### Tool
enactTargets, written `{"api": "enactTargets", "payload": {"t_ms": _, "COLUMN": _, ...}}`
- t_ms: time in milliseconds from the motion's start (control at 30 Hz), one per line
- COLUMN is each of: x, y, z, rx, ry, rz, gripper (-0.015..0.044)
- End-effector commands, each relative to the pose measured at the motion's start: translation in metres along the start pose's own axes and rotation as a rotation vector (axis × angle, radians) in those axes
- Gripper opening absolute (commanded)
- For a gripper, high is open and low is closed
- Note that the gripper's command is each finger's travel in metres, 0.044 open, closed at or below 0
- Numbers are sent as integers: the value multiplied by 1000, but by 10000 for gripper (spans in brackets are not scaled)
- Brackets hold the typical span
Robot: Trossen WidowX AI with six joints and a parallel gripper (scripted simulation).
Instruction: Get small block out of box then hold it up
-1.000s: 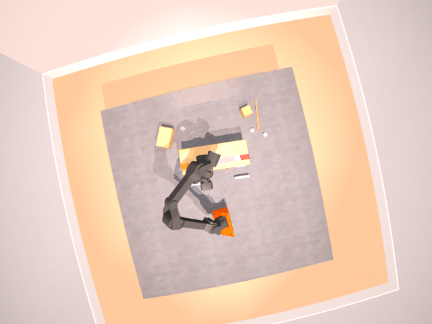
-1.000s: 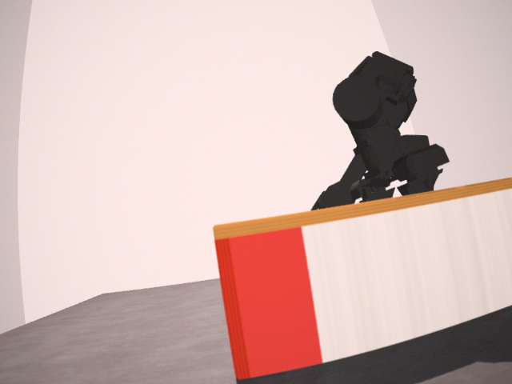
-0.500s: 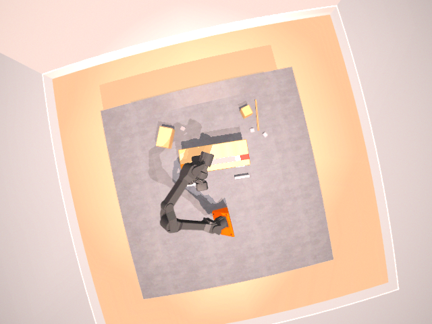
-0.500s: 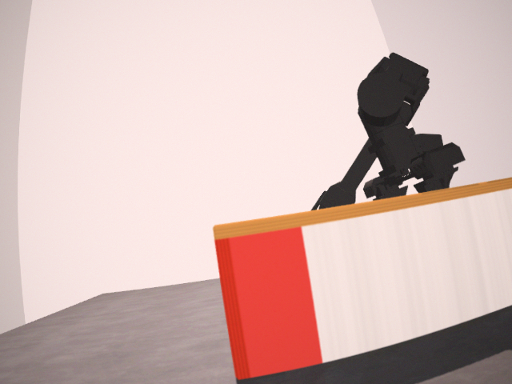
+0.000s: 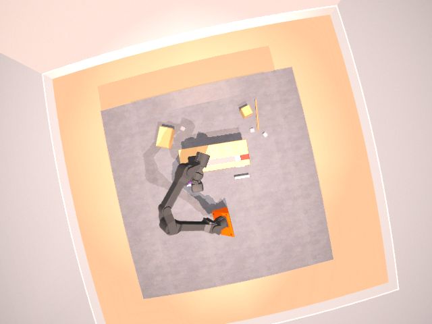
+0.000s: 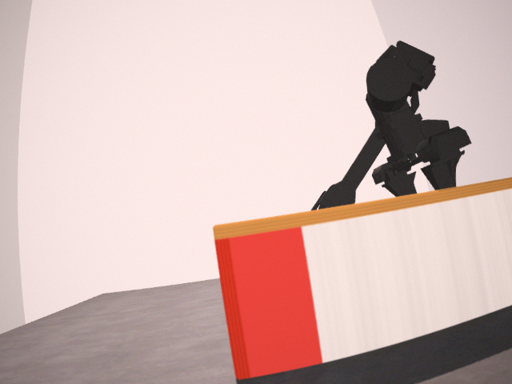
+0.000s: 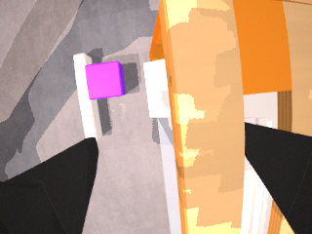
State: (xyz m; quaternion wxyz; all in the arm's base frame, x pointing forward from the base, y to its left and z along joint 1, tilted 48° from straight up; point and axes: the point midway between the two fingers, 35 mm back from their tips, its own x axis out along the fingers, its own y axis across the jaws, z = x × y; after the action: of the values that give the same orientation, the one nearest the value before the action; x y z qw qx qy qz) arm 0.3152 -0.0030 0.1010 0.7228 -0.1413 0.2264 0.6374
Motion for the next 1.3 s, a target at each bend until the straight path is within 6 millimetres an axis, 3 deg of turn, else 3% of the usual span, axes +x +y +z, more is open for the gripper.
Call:
{"api": "enactTargets", "payload": {"t_ms": 0, "x": -40, "y": 1, "z": 2, "rx": 52, "ry": -2, "rz": -22, "gripper": 400}}
{"api": "enactTargets", "payload": {"t_ms": 233, "x": -38, "y": 0, "z": 2, "rx": 48, "ry": -2, "rz": -33, "gripper": 400}}
{"api": "enactTargets", "payload": {"t_ms": 300, "x": -38, "y": 2, "z": 5, "rx": -24, "ry": 15, "rz": -45, "gripper": 348}}
{"api": "enactTargets", "payload": {"t_ms": 400, "x": -39, "y": 10, "z": 17, "rx": -340, "ry": 86, "rz": -94, "gripper": 285}}
{"api": "enactTargets", "payload": {"t_ms": 733, "x": -41, "y": 42, "z": 54, "rx": -1458, "ry": 425, "rz": -177, "gripper": 285}}
{"api": "enactTargets", "payload": {"t_ms": 800, "x": -41, "y": 46, "z": 58, "rx": -1593, "ry": 478, "rz": -177, "gripper": 285}}
{"api": "enactTargets", "payload": {"t_ms": 1267, "x": -41, "y": 46, "z": 59, "rx": -1610, "ry": 485, "rz": -176, "gripper": 285}}
